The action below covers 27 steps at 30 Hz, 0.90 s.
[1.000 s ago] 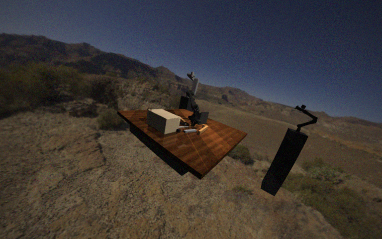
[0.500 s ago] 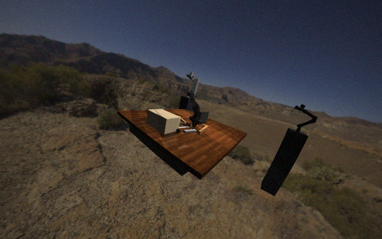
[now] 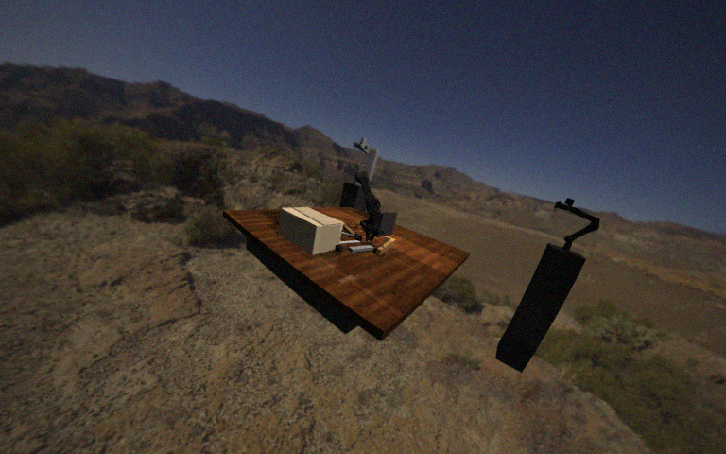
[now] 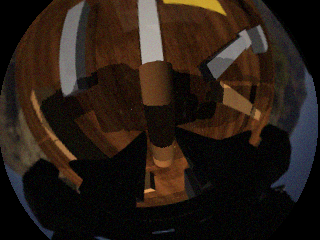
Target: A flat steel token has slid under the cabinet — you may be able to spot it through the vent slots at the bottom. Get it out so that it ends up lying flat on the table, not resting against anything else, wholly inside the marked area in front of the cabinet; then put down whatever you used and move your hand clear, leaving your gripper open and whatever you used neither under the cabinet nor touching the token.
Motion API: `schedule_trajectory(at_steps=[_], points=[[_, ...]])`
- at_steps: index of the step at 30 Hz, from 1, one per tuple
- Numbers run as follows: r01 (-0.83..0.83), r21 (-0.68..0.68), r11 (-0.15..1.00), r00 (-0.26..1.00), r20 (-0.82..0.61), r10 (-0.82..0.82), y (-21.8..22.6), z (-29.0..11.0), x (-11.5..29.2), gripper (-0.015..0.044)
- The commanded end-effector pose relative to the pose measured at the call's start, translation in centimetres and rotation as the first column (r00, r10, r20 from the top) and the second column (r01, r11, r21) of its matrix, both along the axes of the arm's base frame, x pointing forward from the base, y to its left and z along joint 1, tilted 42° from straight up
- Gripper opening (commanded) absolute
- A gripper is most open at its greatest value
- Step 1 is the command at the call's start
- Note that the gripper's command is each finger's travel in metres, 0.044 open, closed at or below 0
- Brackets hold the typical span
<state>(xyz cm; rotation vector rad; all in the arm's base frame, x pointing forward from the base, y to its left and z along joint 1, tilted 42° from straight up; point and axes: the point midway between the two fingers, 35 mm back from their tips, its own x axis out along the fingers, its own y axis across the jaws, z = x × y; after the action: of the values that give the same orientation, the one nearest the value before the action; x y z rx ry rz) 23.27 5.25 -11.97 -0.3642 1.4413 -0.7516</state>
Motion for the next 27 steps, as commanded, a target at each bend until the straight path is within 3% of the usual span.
schedule_trajectory(at_steps=[1,22,27], points=[[-0.001,0.004,1.000,1.000,0.002,0.001,0.00,0.00,0.00,0.0253],[-0.001,0.004,1.000,1.000,0.002,0.001,-0.23,-0.43,-0.48,0.0270],[0.000,0.008,1.000,1.000,0.012,0.000,0.01,-0.28,0.02,0.0158]])
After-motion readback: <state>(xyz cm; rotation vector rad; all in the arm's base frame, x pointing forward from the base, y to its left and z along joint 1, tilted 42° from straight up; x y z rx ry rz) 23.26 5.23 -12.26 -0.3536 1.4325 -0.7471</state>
